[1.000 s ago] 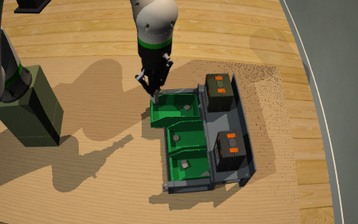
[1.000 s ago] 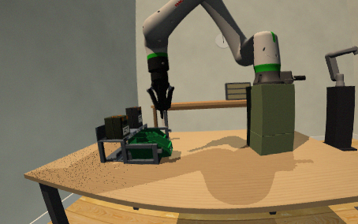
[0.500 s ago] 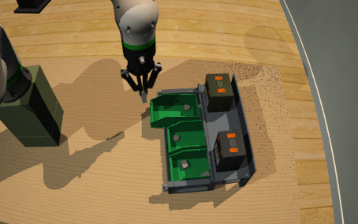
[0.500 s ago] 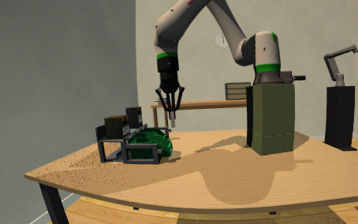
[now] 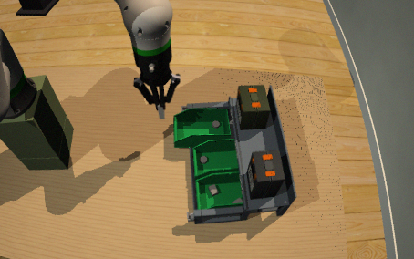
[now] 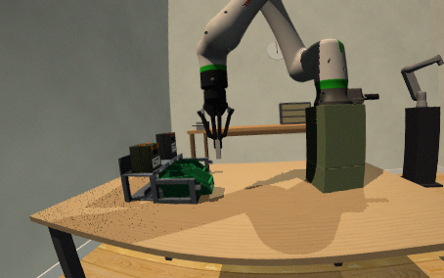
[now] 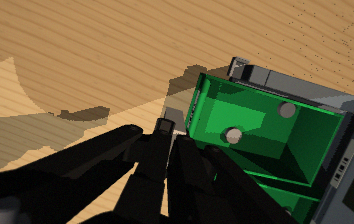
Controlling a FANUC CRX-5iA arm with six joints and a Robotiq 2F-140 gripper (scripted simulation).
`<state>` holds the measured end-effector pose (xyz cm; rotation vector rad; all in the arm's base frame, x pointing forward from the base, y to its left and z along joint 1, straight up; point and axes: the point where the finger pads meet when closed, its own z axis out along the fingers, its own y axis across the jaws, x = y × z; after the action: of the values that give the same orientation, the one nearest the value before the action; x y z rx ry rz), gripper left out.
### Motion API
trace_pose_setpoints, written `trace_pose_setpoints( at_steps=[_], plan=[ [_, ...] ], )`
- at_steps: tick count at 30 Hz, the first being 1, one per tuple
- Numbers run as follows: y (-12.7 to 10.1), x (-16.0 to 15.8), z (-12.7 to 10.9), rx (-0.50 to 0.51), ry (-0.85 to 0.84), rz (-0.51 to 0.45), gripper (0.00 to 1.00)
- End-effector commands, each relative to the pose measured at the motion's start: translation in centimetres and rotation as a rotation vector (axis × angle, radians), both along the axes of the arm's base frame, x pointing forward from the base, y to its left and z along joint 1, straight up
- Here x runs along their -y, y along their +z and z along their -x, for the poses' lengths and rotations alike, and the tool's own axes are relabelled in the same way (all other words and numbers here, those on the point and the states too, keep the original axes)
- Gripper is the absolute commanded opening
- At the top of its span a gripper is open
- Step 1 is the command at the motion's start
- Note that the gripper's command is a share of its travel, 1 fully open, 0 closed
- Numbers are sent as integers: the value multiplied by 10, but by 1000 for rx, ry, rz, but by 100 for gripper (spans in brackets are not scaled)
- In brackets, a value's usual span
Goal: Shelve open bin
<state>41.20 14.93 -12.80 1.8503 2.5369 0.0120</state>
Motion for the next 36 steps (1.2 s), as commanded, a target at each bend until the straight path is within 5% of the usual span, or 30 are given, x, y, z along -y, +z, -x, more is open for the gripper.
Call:
trace_pose_setpoints(
  at_steps=[1,36],
  plan=[
    [0,0,0,1,-1,1,0],
    [-5,0,0,1,-1,3,0]
  ],
)
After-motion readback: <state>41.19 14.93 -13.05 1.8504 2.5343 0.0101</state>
